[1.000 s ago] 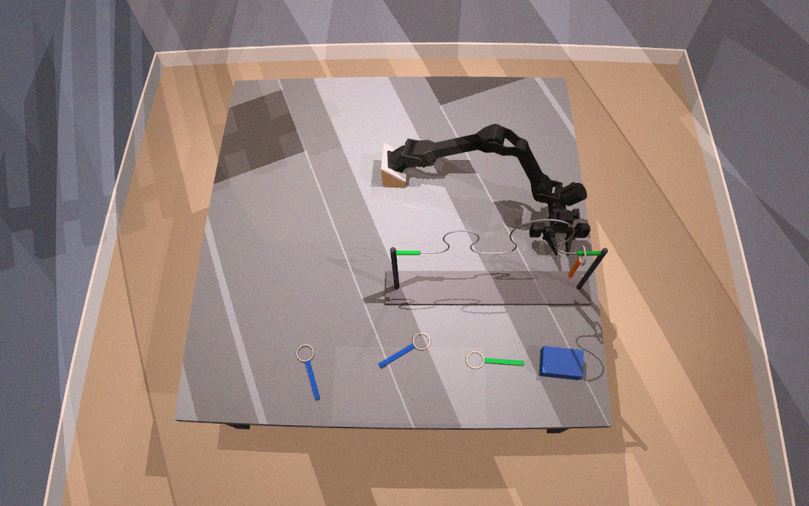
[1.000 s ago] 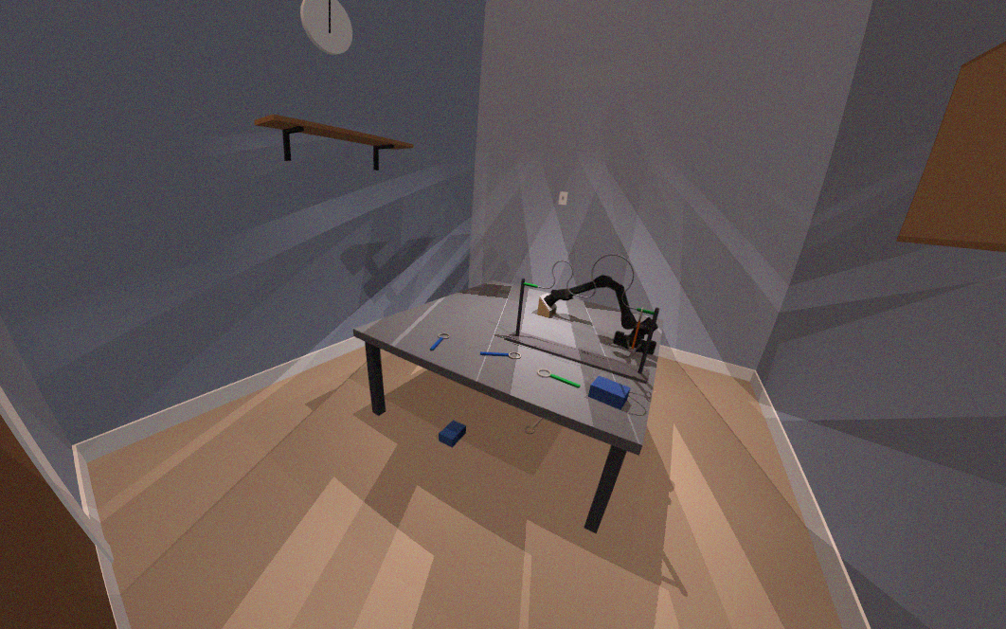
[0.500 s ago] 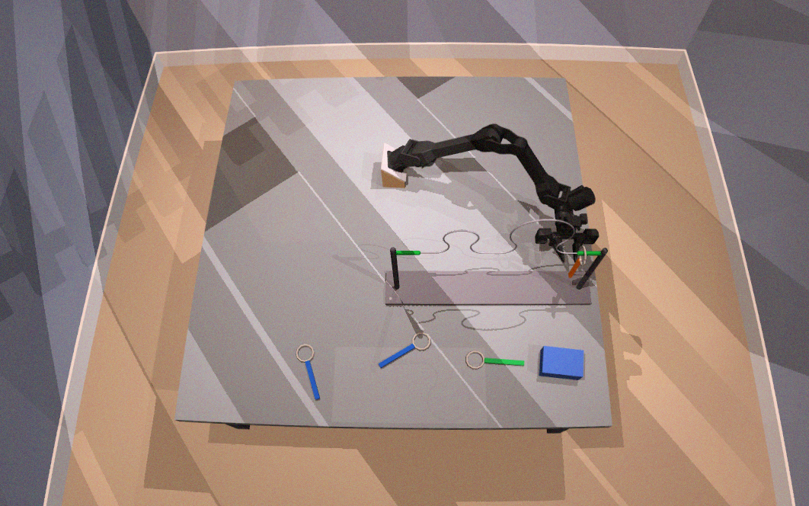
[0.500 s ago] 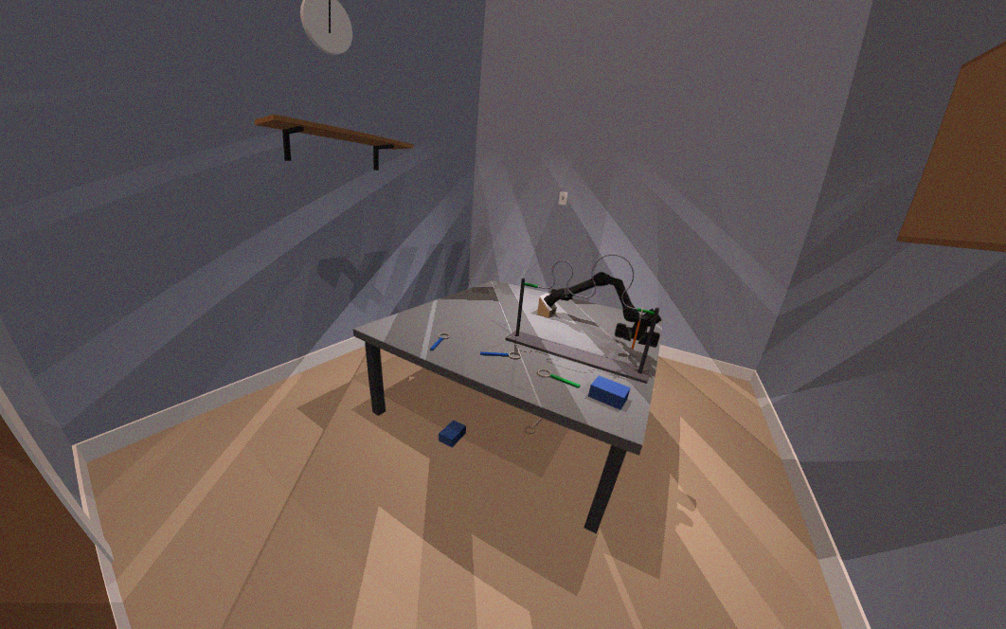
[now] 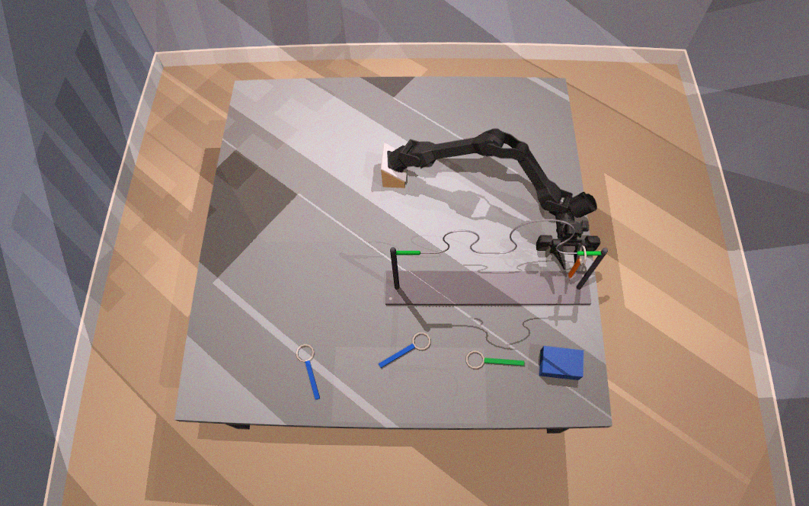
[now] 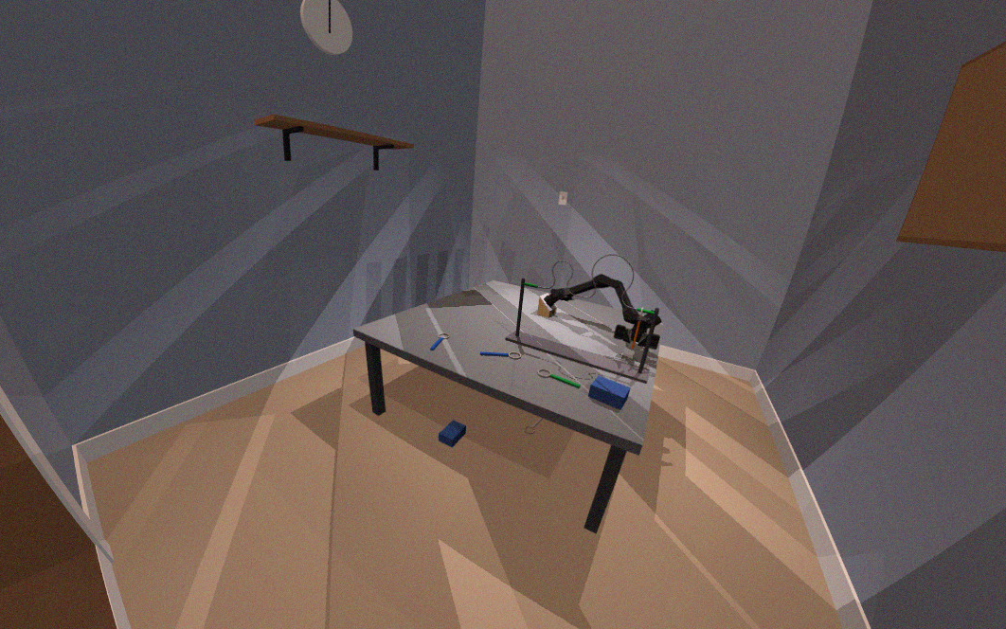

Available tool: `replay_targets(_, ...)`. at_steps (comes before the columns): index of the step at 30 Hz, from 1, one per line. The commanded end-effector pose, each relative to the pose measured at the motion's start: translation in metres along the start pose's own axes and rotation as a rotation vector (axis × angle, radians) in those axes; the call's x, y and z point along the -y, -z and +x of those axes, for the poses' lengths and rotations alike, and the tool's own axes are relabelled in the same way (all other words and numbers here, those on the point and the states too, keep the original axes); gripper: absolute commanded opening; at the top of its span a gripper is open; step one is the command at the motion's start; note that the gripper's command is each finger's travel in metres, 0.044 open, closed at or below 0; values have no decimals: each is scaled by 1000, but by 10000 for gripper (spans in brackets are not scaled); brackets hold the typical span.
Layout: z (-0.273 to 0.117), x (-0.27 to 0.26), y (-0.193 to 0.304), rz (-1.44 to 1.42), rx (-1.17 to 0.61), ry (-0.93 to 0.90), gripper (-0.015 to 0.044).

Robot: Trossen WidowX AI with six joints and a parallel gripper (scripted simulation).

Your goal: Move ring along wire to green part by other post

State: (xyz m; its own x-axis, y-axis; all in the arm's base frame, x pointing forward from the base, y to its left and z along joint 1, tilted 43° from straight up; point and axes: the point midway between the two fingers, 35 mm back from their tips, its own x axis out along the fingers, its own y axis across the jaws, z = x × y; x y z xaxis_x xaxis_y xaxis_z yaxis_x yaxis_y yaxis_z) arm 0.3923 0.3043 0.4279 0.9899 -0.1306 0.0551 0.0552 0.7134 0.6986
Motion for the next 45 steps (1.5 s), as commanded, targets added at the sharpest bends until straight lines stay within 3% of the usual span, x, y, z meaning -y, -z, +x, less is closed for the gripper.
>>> replay_targets(1,7,-2,-1,10,1,-4,160)
replay_targets(28,49,-1,-2,9,3,-6,160)
replay_targets(45,50,-1,-2,9,3,-6,160)
